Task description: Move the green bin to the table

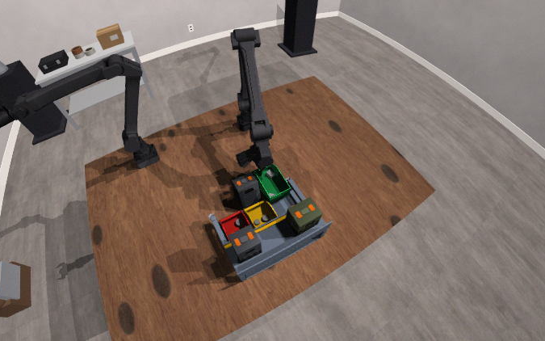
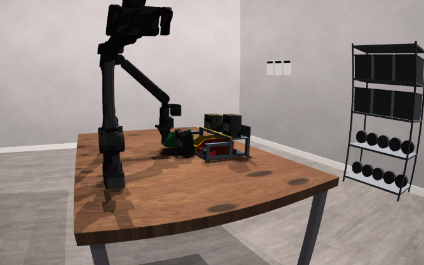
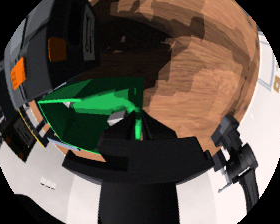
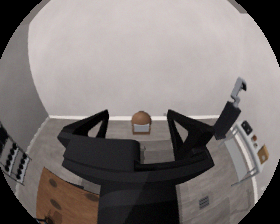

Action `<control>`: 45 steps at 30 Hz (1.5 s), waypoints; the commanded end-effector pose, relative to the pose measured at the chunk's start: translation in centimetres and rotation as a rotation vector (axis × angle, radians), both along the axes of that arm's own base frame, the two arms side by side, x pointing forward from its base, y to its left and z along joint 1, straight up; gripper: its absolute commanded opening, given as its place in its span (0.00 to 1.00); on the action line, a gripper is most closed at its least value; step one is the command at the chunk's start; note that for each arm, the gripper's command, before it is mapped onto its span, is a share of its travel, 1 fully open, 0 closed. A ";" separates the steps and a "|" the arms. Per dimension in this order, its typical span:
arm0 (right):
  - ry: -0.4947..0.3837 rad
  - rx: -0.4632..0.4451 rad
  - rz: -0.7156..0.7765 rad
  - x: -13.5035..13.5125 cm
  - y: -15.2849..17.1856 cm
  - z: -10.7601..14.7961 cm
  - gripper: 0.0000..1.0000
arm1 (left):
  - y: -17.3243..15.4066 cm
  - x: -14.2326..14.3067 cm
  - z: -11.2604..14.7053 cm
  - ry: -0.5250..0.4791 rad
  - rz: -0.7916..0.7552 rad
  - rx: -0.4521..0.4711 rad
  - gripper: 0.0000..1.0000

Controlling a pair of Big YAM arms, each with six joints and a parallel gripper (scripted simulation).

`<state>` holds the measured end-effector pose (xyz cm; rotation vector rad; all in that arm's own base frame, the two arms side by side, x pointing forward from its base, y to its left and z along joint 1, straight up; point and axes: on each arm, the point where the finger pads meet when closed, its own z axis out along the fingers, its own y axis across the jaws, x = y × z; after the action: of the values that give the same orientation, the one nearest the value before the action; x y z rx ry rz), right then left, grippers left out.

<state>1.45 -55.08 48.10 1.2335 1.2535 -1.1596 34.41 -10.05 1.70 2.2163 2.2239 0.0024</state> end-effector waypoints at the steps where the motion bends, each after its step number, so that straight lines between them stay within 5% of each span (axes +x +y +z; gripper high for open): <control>1: 0.008 -0.053 -0.007 -0.6 0.6 1.9 1.00 | -0.4 -0.4 0.1 -0.006 -0.001 -0.002 0.00; 45: 0.008 -0.053 -0.007 -0.6 0.6 1.9 1.00 | -0.3 -2.5 0.0 -0.002 0.000 -0.001 0.00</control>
<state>1.45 -55.08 48.10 1.2335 1.2535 -1.1596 32.17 -10.02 1.58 2.2189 2.2257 -0.0002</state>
